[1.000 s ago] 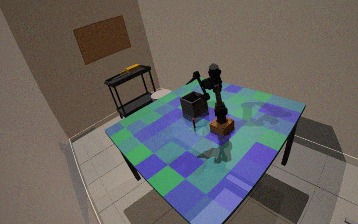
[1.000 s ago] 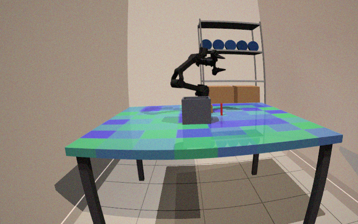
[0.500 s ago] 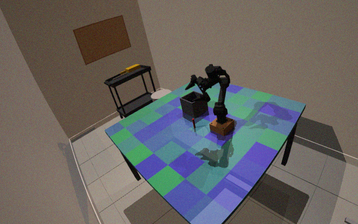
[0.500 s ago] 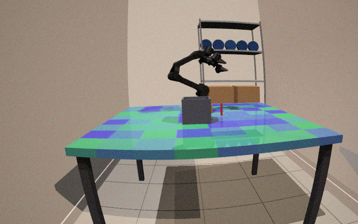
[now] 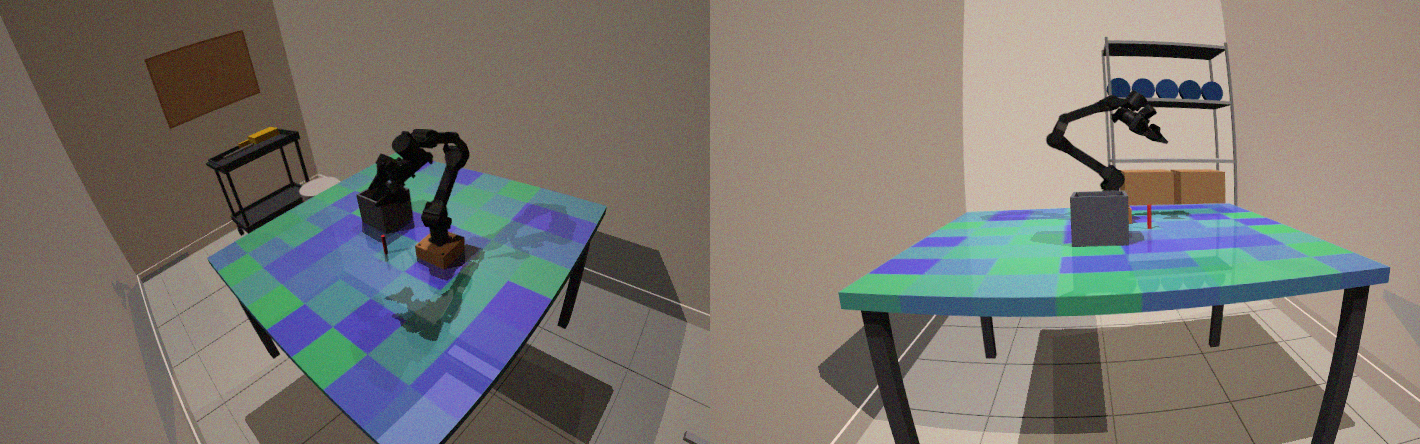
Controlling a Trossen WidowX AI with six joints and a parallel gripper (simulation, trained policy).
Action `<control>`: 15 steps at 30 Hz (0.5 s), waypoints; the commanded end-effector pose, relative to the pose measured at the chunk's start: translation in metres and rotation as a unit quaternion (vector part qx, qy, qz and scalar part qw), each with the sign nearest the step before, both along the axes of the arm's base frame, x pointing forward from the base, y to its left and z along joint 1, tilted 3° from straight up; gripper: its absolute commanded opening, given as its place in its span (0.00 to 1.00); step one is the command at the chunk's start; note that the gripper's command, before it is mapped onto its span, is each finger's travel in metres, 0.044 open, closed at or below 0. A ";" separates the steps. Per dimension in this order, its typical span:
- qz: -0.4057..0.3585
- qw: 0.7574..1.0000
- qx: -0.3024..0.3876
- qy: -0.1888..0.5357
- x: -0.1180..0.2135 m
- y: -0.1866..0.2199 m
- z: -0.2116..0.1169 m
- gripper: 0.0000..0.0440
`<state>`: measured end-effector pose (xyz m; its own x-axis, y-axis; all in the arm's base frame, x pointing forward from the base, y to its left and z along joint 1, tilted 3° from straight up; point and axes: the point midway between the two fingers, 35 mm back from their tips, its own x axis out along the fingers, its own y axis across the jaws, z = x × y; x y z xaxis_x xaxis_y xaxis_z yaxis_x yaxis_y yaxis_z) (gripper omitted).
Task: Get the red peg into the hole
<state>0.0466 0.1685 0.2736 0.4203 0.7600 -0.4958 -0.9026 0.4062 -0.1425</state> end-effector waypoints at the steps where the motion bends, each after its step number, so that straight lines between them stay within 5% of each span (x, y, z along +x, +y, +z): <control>1: -0.031 0.999 0.000 0.043 0.002 0.002 -0.003 1.00; 15: -0.199 0.955 -0.002 0.221 0.017 0.007 -0.022 1.00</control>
